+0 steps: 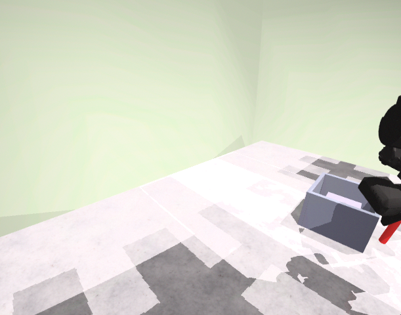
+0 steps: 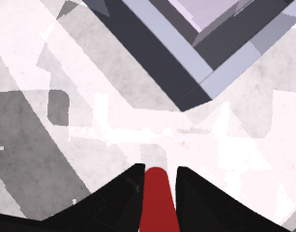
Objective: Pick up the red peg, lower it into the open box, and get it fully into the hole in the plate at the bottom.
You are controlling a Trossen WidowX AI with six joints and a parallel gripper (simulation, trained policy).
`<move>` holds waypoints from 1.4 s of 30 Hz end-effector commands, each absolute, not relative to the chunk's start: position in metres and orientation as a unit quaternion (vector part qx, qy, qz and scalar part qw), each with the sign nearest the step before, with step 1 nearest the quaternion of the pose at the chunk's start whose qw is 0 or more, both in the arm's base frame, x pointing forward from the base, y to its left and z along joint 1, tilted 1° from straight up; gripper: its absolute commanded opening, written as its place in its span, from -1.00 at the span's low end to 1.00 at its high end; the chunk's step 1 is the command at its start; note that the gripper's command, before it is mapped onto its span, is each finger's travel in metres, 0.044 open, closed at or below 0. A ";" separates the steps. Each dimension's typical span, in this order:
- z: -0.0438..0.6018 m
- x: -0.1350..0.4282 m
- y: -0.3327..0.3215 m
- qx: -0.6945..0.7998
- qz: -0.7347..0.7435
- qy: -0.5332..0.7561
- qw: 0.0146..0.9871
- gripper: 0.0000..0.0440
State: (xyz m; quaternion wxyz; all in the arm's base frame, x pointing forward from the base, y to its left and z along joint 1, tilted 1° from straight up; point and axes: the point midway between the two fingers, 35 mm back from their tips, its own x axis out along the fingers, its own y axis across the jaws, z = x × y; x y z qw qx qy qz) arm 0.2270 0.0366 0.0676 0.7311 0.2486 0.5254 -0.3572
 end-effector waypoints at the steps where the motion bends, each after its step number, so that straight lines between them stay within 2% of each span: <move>1: 0.077 0.236 0.030 0.243 -0.358 0.520 0.736 -1.00; 22: 0.105 0.279 -0.035 0.263 -0.389 0.511 0.720 -1.00; 42: 0.083 0.306 -0.095 0.308 -0.414 0.509 0.689 -1.00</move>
